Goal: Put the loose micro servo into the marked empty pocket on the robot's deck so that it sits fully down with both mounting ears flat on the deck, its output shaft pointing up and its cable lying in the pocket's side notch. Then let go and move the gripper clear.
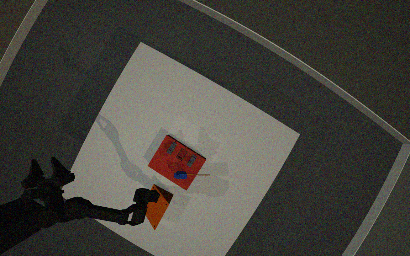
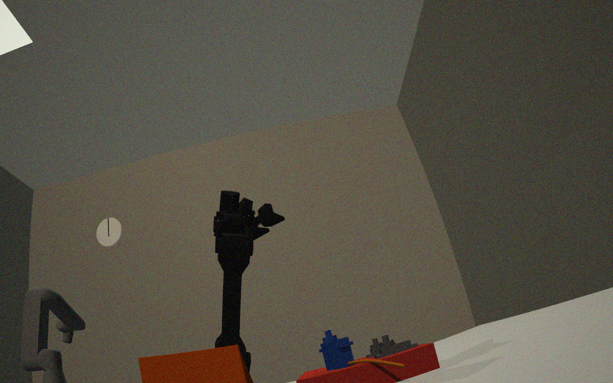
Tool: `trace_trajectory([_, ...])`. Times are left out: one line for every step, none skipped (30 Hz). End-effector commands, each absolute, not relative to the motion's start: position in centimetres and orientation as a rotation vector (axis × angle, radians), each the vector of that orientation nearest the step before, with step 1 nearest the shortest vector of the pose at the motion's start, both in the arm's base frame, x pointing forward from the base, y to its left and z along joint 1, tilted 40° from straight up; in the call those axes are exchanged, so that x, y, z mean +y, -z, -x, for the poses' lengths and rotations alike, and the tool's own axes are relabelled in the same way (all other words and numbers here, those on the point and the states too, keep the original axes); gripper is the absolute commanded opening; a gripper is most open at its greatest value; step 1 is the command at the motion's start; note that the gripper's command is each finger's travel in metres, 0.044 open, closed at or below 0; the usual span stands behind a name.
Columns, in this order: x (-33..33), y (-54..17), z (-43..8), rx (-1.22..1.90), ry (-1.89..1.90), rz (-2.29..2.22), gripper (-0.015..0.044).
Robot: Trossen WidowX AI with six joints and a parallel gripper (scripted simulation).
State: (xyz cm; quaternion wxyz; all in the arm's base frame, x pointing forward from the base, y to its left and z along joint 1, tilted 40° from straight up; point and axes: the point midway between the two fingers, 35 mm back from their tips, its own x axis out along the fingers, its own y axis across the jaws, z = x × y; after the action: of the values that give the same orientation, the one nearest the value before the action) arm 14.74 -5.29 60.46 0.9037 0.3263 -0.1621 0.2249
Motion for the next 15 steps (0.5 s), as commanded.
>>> trace_trajectory([-3.8,-61.0,-13.8,-0.372,-0.452,-0.614,0.0440])
trace_trajectory([-3.4,-61.1,-13.6,-0.381,-0.447,-0.596,0.0440])
trace_trajectory([-3.0,-61.2,-13.4,-0.390,-0.442,-0.577,0.0440])
trace_trajectory([-2.5,-61.3,-13.2,-0.398,-0.437,-0.558,0.0440])
trace_trajectory([-2.1,-61.4,-13.1,-0.405,-0.432,-0.541,0.0440])
trace_trajectory([-1.6,-61.4,-12.9,-0.413,-0.428,-0.522,0.0440])
trace_trajectory([-1.3,-61.5,-12.8,-0.418,-0.429,-0.515,0.0440])
trace_trajectory([-0.9,-61.5,-12.6,-0.425,-0.425,-0.496,0.0440])
trace_trajectory([-0.4,-61.6,-12.5,-0.430,-0.419,-0.477,0.0440])
trace_trajectory([0.0,-61.6,-12.5,-0.435,-0.414,-0.458,0.0440])
trace_trajectory([0.1,-61.5,-12.5,-0.430,-0.411,-0.462,0.0440])
trace_trajectory([0.4,-61.5,-12.4,-0.434,-0.407,-0.450,0.0440])
trace_trajectory([0.7,-61.3,-12.5,-0.430,-0.399,-0.437,0.0440])
trace_trajectory([1.0,-61.3,-12.4,-0.433,-0.395,-0.424,0.0440])
trace_trajectory([1.4,-61.3,-12.4,-0.436,-0.392,-0.409,0.0440])
